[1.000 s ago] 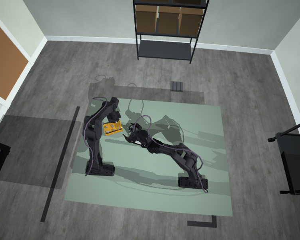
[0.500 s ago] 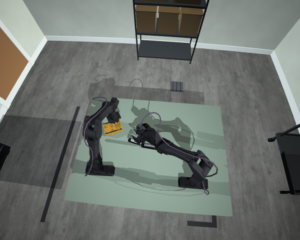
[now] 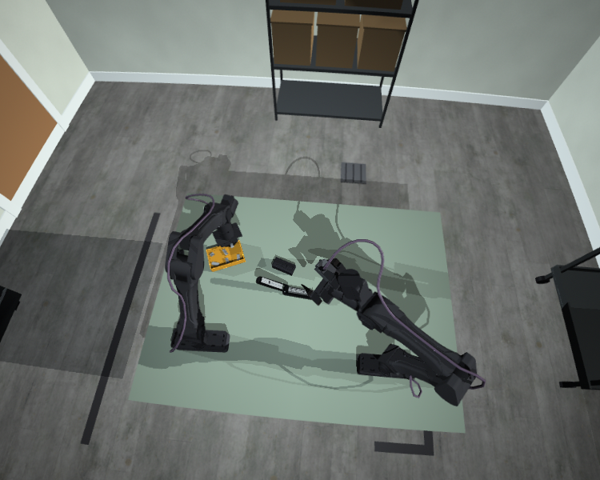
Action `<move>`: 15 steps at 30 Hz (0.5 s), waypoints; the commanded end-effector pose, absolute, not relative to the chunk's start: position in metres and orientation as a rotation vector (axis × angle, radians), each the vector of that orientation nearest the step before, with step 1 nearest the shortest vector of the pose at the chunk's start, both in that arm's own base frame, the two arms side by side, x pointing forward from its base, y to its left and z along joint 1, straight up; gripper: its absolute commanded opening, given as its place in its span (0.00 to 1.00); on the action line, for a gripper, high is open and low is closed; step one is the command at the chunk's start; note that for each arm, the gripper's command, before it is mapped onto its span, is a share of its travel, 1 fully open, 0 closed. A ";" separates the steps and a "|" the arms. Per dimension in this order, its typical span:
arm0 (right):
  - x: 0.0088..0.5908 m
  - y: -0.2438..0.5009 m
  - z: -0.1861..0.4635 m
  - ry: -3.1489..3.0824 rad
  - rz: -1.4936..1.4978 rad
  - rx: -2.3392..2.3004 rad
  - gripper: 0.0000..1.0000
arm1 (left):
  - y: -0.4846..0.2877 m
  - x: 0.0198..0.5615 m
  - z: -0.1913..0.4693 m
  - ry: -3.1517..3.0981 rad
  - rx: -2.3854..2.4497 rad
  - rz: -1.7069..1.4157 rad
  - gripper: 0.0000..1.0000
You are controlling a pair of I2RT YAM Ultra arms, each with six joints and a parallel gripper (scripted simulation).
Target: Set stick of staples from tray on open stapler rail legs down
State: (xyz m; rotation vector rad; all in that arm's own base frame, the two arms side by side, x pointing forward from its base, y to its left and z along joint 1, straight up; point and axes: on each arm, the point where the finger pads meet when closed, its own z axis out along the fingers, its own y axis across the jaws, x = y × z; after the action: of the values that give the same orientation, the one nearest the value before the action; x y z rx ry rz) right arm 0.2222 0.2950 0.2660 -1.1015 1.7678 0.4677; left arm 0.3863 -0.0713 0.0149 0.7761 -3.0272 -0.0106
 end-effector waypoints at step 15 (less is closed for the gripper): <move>0.125 0.154 0.263 1.801 0.436 -1.086 1.00 | -0.189 0.365 0.034 -2.967 1.050 0.044 0.06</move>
State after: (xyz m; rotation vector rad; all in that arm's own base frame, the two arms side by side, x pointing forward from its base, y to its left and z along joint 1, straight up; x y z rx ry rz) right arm 0.1406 0.1750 0.2683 -1.0721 1.7854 0.4438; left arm 0.3676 -0.1382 0.0152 0.8961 -2.9906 -0.0105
